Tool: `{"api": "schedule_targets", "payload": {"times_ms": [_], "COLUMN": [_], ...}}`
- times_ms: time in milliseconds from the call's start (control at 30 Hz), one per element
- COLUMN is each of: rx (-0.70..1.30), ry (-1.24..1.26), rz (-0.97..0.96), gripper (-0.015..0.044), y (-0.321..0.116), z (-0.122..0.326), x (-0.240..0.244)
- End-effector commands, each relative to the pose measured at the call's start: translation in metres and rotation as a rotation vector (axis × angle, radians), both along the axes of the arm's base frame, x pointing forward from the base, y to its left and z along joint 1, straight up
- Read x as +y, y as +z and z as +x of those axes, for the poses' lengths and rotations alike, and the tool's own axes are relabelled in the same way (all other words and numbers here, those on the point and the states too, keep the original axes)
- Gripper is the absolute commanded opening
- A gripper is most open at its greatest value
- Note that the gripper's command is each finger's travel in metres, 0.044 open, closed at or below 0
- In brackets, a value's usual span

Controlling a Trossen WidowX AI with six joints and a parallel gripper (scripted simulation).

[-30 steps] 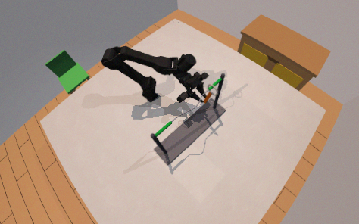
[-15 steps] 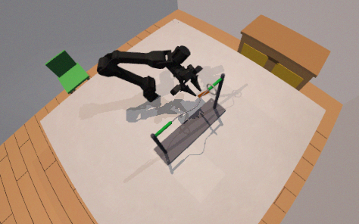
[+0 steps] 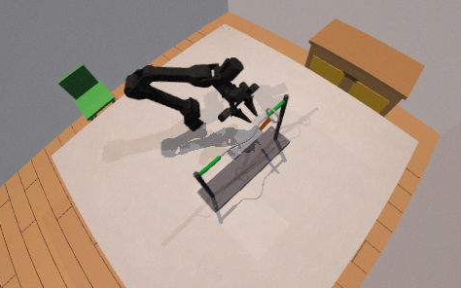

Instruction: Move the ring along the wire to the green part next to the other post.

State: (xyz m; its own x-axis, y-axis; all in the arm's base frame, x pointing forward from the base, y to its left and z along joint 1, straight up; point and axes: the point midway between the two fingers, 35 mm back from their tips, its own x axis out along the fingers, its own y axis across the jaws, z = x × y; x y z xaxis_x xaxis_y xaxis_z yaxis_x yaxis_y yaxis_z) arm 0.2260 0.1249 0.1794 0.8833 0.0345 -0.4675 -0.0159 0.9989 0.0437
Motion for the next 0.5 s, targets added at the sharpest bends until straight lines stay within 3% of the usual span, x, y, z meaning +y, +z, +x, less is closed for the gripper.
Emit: {"api": "schedule_targets", "payload": {"times_ms": [0, 67, 400, 467], "rx": [-0.002, -0.002, -0.006, -0.006], "ry": [-0.005, -0.005, 0.003, 0.003], "rz": [0.002, 0.002, -0.002, -0.002], "gripper": [0.0160, 0.0160, 0.0423, 0.0440], "y": [0.001, 0.001, 0.024, 0.024], "z": [0.000, 0.000, -0.043, -0.043], "x": [-0.001, -0.001, -0.003, -0.003]}}
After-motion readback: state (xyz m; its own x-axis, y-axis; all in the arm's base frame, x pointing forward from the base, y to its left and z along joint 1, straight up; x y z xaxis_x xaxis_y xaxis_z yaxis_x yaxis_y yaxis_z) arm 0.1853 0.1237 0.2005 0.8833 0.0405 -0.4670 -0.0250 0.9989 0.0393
